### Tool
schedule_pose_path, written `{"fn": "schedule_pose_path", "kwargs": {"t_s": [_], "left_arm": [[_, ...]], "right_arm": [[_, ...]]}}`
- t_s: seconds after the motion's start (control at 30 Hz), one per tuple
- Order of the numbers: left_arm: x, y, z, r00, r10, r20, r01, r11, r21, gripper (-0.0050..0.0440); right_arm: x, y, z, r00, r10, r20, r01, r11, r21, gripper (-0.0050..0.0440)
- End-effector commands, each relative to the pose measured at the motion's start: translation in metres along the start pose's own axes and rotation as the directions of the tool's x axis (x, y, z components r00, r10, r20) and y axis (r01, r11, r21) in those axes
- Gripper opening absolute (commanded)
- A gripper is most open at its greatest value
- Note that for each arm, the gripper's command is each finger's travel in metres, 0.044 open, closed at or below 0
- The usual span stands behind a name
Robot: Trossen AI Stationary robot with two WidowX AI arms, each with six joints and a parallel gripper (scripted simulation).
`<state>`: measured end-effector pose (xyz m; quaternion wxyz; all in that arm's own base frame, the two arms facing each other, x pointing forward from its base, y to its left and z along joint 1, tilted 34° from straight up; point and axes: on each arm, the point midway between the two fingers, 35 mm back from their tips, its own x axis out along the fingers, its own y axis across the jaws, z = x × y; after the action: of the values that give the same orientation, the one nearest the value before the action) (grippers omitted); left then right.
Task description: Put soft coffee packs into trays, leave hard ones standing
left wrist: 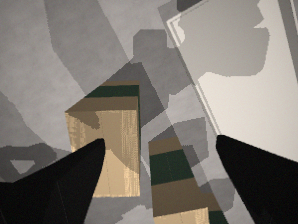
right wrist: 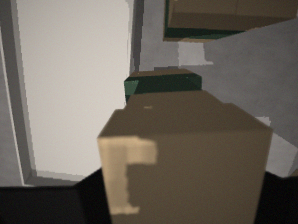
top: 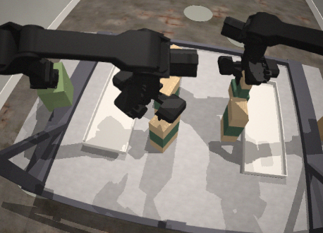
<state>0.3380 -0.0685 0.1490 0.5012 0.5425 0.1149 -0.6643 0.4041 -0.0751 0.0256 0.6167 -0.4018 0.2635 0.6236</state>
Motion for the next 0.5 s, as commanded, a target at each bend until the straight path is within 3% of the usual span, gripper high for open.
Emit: {"fn": "schedule_pose_path", "kwargs": {"t_s": [0.0, 0.13, 0.2, 0.47], "left_arm": [[-0.007, -0.023, 0.017, 0.999, 0.029, -0.013, -0.029, 0.999, 0.017, 0.0375], [-0.006, -0.053, 0.032, 1.0, 0.028, -0.013, -0.028, 0.999, 0.016, 0.0375], [-0.006, -0.053, 0.032, 1.0, 0.028, -0.013, -0.028, 0.999, 0.016, 0.0375], [-0.004, -0.112, 0.063, 1.0, 0.025, -0.011, -0.025, 1.0, 0.014, 0.0375]], "right_arm": [[-0.015, 0.009, 0.005, 0.999, -0.037, -0.027, 0.037, 0.999, -0.021, 0.0118], [-0.014, 0.025, 0.007, 0.999, -0.037, -0.027, 0.036, 0.999, -0.021, 0.0118], [-0.014, 0.025, 0.007, 0.999, -0.037, -0.027, 0.036, 0.999, -0.021, 0.0118], [-0.012, 0.057, 0.011, 0.999, -0.035, -0.027, 0.035, 0.999, -0.02, 0.0118]]}}
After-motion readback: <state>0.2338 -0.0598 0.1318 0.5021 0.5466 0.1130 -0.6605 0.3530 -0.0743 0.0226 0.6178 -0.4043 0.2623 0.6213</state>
